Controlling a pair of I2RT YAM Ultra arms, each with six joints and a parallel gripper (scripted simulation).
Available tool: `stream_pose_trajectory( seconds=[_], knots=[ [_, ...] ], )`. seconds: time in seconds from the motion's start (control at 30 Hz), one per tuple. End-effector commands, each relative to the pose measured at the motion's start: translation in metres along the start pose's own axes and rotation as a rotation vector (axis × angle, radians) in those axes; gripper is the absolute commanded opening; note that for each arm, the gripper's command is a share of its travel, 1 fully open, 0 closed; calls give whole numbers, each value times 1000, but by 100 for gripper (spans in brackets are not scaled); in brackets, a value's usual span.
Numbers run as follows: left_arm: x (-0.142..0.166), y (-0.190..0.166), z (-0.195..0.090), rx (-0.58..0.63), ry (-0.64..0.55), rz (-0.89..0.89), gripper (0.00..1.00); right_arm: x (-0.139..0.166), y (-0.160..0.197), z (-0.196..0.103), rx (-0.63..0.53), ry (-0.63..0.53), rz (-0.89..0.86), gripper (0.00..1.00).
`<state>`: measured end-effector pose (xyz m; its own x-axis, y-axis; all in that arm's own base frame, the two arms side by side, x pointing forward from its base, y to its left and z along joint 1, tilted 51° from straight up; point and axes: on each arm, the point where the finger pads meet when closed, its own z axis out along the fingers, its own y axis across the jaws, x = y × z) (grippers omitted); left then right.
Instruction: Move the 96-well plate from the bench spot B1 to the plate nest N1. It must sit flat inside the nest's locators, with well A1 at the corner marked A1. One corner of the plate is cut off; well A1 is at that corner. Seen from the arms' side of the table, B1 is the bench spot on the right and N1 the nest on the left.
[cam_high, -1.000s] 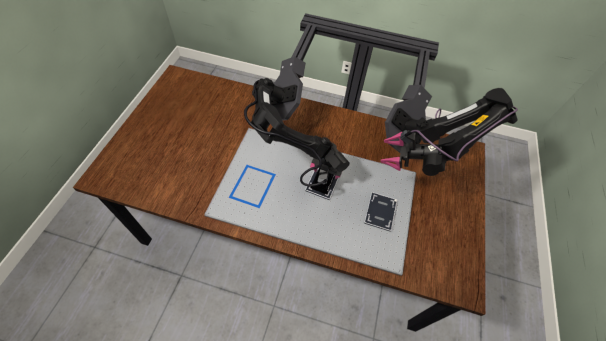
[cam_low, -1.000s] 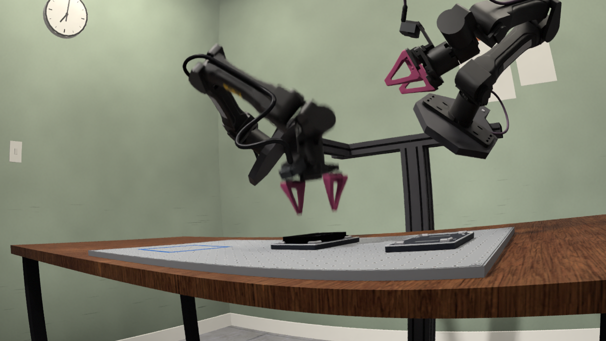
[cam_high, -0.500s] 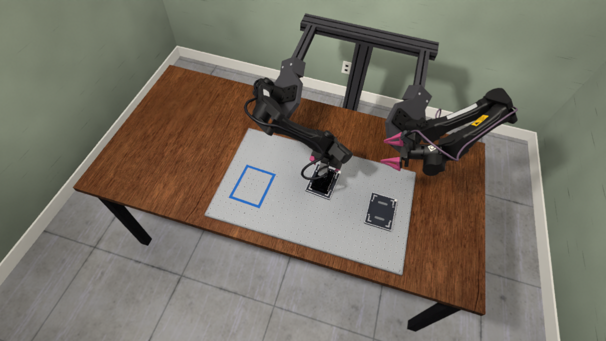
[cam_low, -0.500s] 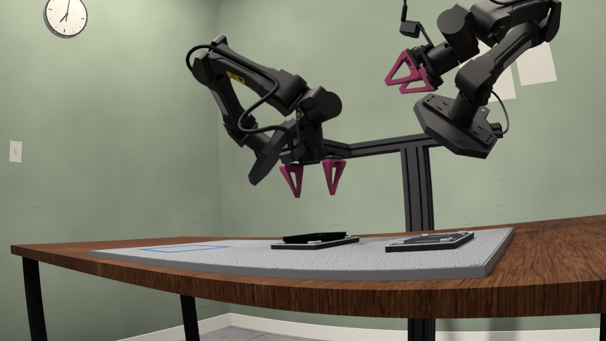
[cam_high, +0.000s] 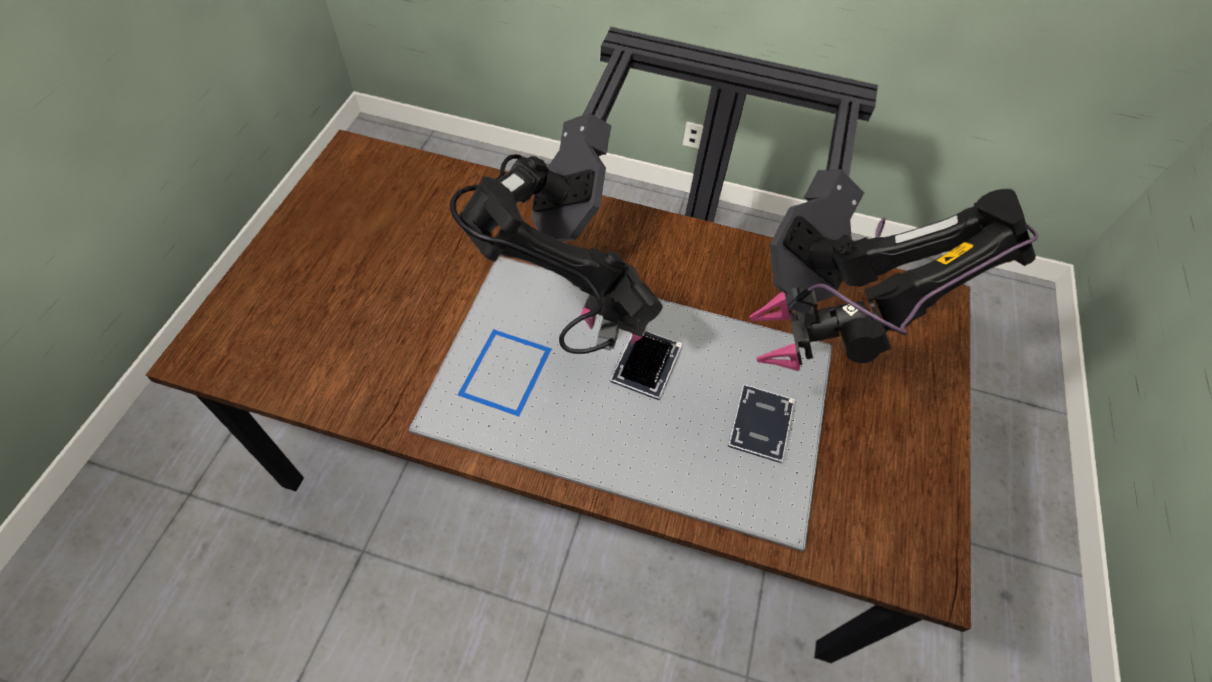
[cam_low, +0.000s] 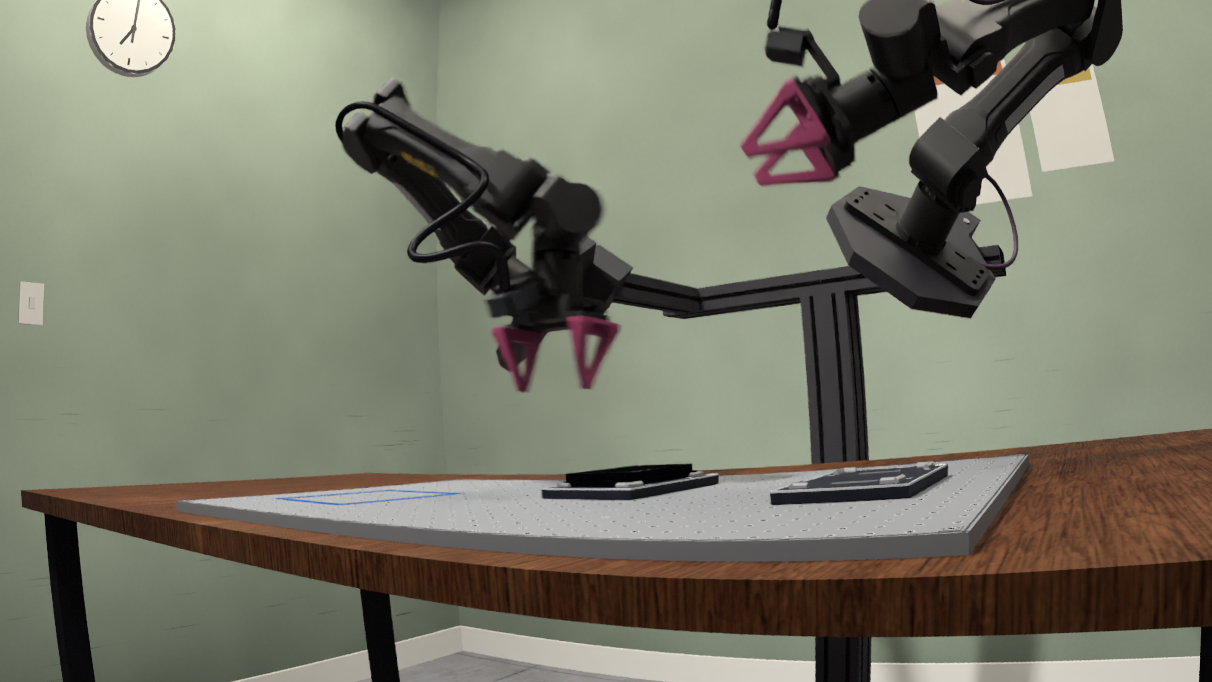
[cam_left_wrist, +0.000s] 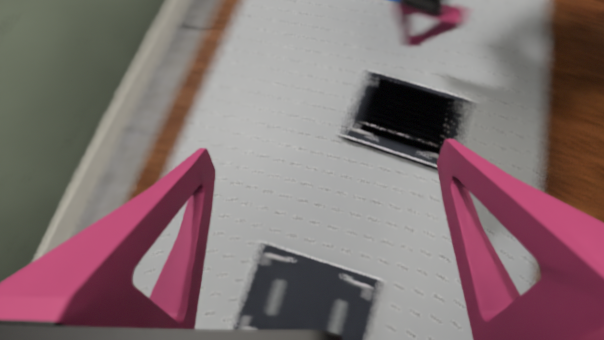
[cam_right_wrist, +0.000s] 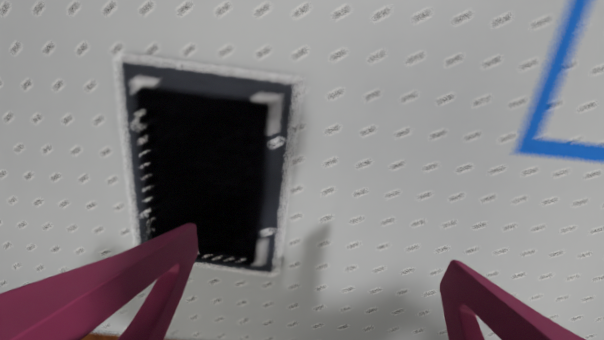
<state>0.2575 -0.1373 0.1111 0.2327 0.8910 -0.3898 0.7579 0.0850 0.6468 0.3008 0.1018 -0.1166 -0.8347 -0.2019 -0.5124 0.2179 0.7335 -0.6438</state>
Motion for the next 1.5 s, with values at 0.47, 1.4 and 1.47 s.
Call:
stream_pose_trajectory(
  seconds=[0.47,1.4,1.47],
  knots=[
    [-33,115,71,-449,-41,-113,100,-59,-90,-13,-105,-179,-69,100],
    [65,-52,239,-380,186,-273,100,-136,-304,-16,-177,-465,-54,100],
    [77,-71,244,-375,207,-281,100,-152,-322,-27,-197,-547,-75,100]
  ],
)
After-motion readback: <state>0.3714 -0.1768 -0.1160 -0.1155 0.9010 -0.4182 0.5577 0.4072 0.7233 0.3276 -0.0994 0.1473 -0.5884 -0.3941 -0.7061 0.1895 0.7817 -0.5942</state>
